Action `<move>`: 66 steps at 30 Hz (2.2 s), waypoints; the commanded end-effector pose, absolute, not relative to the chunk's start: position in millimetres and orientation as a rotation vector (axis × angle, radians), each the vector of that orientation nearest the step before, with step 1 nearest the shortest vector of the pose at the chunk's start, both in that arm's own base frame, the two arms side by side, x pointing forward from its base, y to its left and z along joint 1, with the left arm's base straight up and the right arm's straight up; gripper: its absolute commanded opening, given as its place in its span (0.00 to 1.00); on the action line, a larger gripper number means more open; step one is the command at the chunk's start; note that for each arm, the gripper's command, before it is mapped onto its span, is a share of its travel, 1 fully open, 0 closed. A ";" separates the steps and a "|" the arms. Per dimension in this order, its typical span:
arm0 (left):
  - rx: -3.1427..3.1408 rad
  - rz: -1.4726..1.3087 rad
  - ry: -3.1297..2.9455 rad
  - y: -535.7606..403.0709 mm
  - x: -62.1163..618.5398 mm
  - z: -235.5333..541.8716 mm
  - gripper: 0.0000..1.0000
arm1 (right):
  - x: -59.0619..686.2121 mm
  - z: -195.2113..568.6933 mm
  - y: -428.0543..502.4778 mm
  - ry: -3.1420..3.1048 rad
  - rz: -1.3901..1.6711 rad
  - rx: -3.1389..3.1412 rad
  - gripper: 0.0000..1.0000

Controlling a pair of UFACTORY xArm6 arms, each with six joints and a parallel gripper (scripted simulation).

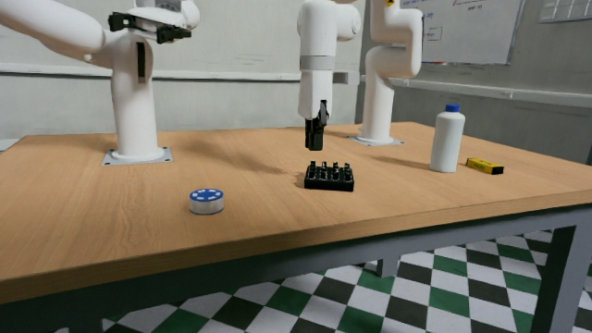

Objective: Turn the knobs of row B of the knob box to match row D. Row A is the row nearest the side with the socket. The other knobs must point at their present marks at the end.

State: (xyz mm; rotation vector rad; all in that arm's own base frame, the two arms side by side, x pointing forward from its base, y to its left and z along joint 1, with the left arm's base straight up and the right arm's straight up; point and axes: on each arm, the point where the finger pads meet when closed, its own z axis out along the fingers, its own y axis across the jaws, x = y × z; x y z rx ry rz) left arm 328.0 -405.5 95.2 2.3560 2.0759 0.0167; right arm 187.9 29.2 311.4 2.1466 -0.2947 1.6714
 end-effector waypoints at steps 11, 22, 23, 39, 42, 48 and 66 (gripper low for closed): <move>2.734 0.001 1.537 -406.7 329.0 100.1 0.21 | 187.8 311.9 29.4 -0.296 1.671 2.148 1.00; 2.943 0.003 1.087 -406.7 328.9 102.3 0.21 | 187.8 311.9 29.4 -0.296 1.671 2.148 1.00; 2.943 0.003 1.087 -406.7 328.9 102.3 0.21 | 187.8 311.9 29.4 -0.296 1.671 2.148 1.00; 3.114 0.004 0.380 -406.7 328.9 105.6 0.21 | 187.8 311.9 29.4 -0.296 1.671 2.148 1.00; 3.124 0.004 0.296 -406.7 328.8 106.0 0.21 | 187.8 311.9 29.4 -0.296 1.671 2.148 1.00; 3.138 0.005 0.013 -406.7 328.8 107.3 0.21 | 187.8 311.9 29.4 -0.296 1.671 2.148 1.00; 3.129 0.005 -0.245 -406.6 328.8 108.4 0.21 | 187.8 311.9 29.4 -0.296 1.671 2.148 1.00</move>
